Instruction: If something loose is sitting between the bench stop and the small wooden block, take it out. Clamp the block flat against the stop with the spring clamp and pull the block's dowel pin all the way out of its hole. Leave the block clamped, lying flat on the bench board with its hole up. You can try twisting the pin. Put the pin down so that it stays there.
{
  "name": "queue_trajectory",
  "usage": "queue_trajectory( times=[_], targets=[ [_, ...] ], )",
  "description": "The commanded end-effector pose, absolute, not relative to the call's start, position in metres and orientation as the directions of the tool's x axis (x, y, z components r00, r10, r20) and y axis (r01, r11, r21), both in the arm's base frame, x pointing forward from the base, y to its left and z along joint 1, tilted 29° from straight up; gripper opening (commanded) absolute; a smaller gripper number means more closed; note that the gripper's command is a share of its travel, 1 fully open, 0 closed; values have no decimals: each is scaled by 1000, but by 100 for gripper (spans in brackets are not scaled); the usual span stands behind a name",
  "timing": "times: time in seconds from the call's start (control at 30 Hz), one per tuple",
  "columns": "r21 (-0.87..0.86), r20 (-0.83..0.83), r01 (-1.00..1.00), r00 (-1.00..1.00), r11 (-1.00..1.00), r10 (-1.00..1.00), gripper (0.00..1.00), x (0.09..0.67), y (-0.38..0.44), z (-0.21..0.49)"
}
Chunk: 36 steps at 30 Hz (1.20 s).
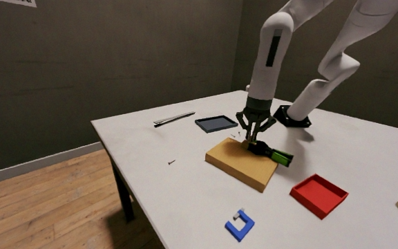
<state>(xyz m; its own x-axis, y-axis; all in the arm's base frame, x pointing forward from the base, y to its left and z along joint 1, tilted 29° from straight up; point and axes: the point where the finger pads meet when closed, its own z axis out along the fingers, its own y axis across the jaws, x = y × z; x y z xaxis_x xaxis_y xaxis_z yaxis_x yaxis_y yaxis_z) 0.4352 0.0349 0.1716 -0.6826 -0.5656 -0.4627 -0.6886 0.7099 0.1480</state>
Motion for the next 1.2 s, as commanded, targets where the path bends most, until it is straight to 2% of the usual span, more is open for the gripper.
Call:
queue_trajectory(
  times=[0.0,1.0,1.17],
  targets=[
    [118,-471,-712,-654,693,-592,10,439,31,174],
    [7,-485,-844,-472,537,-736,10,439,31,174],
    [23,-485,-826,-502,563,-716,10,439,31,174]
  ],
)
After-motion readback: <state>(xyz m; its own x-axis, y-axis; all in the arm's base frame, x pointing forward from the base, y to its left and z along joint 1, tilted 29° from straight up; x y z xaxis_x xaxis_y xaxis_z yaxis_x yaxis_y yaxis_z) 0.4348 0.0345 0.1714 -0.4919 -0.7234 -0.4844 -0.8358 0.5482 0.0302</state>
